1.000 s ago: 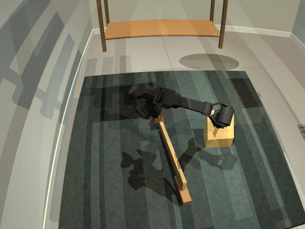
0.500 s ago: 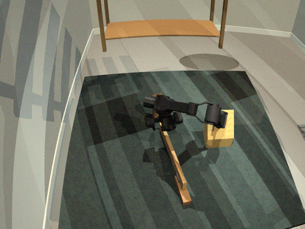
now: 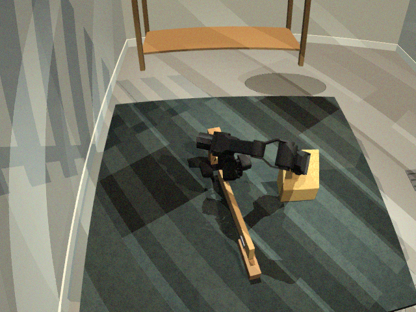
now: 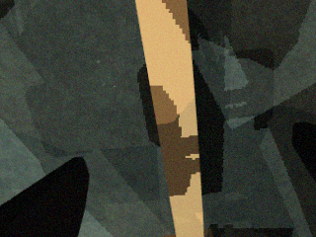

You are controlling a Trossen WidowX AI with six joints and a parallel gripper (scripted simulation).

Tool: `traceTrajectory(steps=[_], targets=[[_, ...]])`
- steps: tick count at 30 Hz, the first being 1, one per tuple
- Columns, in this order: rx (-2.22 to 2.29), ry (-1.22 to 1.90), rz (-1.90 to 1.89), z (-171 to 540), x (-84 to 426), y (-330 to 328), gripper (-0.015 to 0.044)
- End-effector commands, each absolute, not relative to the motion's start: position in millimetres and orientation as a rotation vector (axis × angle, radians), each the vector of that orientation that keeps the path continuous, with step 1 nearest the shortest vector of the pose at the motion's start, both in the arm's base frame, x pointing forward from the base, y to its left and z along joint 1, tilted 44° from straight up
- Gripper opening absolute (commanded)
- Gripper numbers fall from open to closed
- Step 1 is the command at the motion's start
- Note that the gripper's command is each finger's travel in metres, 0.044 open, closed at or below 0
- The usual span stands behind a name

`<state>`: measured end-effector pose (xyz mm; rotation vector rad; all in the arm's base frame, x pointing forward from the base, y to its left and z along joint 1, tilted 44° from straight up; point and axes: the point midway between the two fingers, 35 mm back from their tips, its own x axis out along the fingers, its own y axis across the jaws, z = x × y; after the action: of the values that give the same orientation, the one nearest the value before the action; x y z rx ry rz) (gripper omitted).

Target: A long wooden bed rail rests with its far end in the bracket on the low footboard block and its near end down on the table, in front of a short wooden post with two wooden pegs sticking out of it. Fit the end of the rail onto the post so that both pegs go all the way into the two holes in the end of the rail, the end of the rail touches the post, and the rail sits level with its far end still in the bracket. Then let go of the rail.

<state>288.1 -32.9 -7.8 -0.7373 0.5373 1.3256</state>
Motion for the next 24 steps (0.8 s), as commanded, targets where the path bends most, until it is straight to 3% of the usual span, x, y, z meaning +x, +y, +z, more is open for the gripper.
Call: traceTrajectory(steps=[1,24], targets=[[-0.725,0.538,1.332,-14.1,287.8,-26.8,0.044],[-0.724,0.537,1.332,-41.0,294.2,-2.2,0.044]])
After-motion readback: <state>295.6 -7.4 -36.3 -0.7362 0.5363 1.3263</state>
